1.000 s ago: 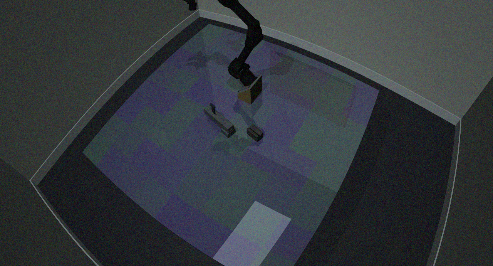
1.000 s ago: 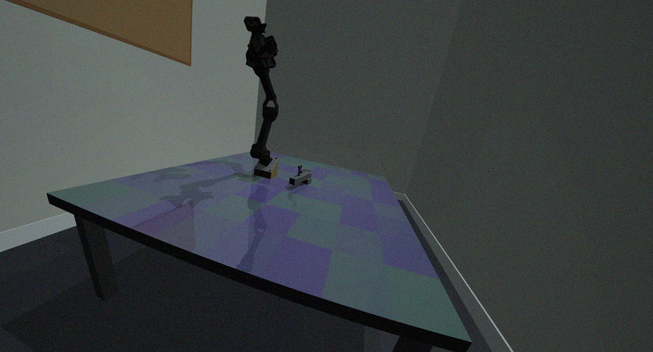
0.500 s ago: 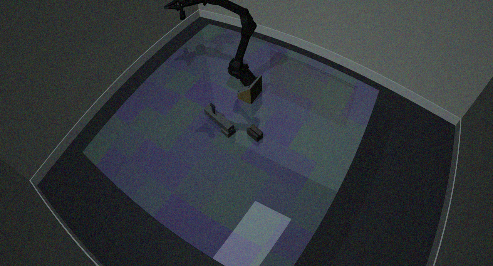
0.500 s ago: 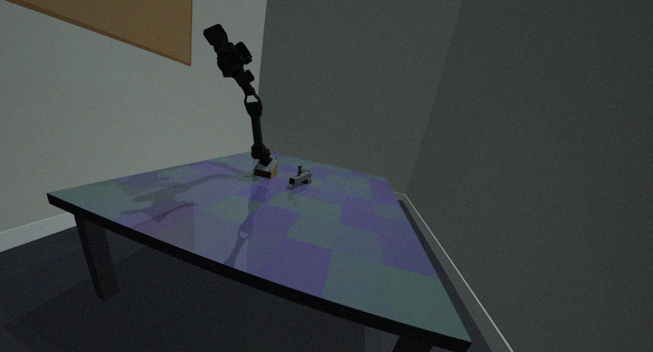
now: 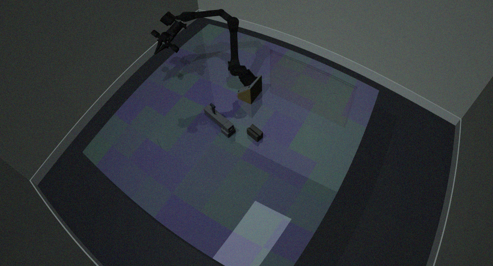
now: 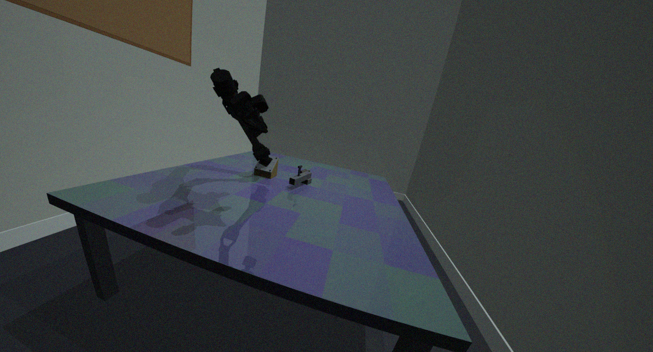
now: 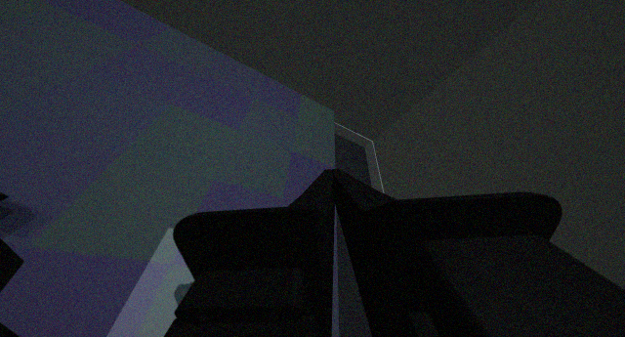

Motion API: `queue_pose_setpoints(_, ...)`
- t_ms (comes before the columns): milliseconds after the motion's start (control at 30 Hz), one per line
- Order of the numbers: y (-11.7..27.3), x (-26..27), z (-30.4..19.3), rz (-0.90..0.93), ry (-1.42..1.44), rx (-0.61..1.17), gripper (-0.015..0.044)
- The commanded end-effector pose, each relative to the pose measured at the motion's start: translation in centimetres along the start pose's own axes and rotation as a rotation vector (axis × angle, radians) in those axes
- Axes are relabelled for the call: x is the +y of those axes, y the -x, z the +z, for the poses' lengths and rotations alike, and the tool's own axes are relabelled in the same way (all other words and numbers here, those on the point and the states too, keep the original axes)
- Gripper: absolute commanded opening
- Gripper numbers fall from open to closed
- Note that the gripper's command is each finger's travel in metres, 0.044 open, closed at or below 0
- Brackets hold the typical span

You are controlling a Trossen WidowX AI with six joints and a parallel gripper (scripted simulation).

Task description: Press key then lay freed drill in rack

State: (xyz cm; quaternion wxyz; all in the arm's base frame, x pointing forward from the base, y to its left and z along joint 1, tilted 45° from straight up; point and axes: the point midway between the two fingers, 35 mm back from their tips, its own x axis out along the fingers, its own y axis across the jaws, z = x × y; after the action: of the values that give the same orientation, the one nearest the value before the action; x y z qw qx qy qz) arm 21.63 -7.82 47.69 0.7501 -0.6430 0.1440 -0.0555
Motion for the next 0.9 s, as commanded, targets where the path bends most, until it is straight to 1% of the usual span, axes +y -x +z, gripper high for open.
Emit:
queue_pose_setpoints(0, -4.9, 5.7, 0.7, 0.238, 0.111, -0.018, 0.0)
queue_pose_setpoints(100, -7.4, 10.0, 1.9, 0.404, 0.223, -0.042, 0.0)
queue_pose_setpoints(200, -9.1, 14.7, 3.3, 0.57, 0.367, -0.076, 0.0)
queue_pose_setpoints(367, -10.1, 22.6, 5.9, 0.839, 0.687, -0.157, 0.0)
queue_pose_setpoints(567, -8.3, 31.4, 8.3, 1.12, 1.213, -0.292, 0.0)
queue_pose_setpoints(667, -6.5, 35.0, 9.0, 1.233, 1.55, -0.37, 0.0)
queue_pose_setpoints(800, -4.0, 38.5, 9.5, 1.327, 2.053, -0.465, 0.0)
queue_pose_setpoints(867, -3.6, 38.9, 9.5, 1.335, 2.143, -0.479, 0.0)
